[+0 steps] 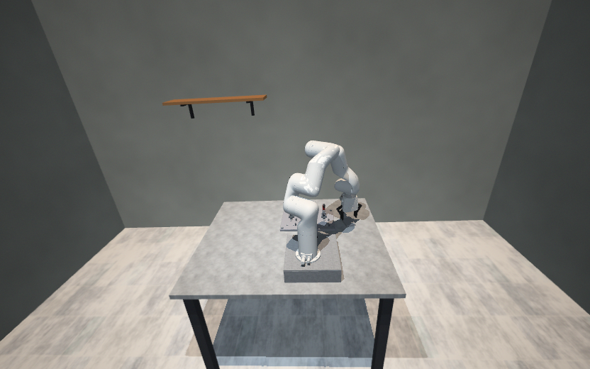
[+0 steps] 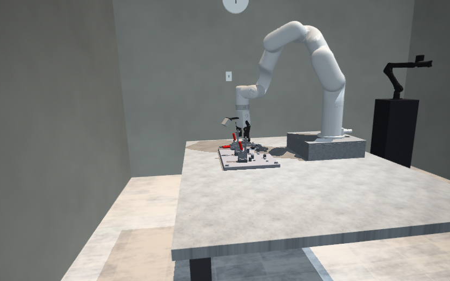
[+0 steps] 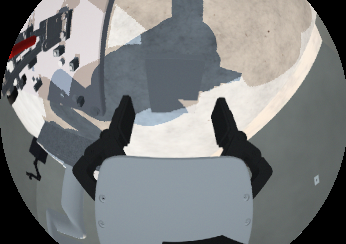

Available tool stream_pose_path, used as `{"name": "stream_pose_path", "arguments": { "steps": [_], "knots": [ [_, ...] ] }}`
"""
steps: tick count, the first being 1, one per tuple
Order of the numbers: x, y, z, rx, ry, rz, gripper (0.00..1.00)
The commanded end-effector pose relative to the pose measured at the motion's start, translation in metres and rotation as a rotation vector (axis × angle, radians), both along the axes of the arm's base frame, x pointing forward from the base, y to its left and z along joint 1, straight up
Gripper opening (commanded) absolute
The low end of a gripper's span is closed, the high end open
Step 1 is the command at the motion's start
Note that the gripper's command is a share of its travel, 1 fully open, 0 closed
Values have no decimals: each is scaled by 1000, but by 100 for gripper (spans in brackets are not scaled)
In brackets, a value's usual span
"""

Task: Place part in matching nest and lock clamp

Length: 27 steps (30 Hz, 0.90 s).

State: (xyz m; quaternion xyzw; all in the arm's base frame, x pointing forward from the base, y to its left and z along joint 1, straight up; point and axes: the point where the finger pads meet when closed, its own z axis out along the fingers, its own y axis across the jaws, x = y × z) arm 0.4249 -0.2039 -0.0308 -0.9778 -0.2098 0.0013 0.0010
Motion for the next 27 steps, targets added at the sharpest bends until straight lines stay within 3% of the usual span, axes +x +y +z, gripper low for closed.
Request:
{"name": "stream_pose_path", "arguments": {
  "steps": [1,14,27],
  "knots": [
    [1,-1,1,-1,-3,0,100],
    [1,-1,-1,-1,-3,0,100],
    [1,-1,-17,-1,-3,0,100]
  ]
}}
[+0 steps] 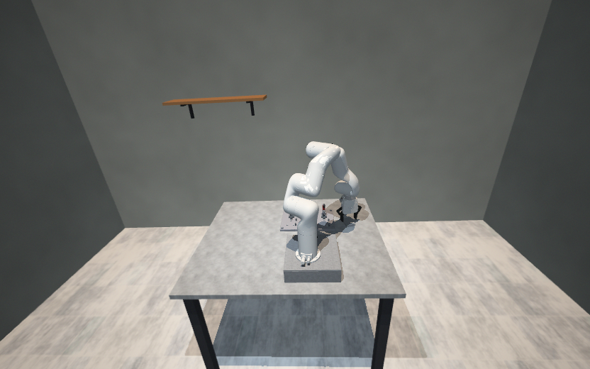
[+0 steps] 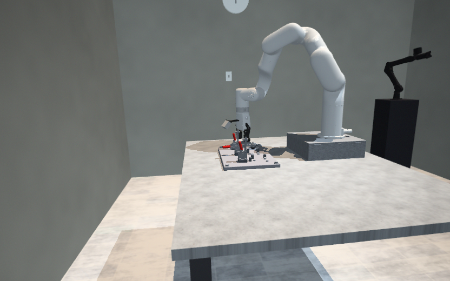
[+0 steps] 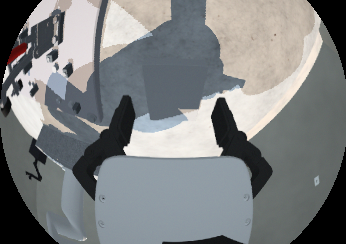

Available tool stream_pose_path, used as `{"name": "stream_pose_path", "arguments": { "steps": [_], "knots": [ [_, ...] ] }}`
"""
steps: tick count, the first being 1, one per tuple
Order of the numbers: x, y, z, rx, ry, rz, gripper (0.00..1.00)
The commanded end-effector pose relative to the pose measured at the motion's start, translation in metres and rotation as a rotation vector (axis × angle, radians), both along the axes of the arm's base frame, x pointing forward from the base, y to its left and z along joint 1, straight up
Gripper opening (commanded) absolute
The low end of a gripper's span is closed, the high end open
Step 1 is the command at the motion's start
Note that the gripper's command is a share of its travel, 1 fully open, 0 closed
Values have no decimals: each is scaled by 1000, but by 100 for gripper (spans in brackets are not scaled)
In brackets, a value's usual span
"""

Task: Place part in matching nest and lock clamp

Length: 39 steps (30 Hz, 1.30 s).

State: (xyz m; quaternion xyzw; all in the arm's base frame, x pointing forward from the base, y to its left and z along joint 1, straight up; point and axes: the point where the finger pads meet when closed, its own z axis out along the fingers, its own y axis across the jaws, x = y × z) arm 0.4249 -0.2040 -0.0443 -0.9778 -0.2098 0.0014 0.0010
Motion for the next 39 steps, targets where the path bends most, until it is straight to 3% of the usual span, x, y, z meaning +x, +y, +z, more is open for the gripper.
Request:
{"name": "stream_pose_path", "arguments": {
  "steps": [1,27,28,39],
  "knots": [
    [1,-1,-5,-2,-3,0,100],
    [1,-1,-14,-2,-3,0,100],
    [1,-1,-14,-2,-3,0,0],
    [1,-1,-14,-2,-3,0,0]
  ]
}}
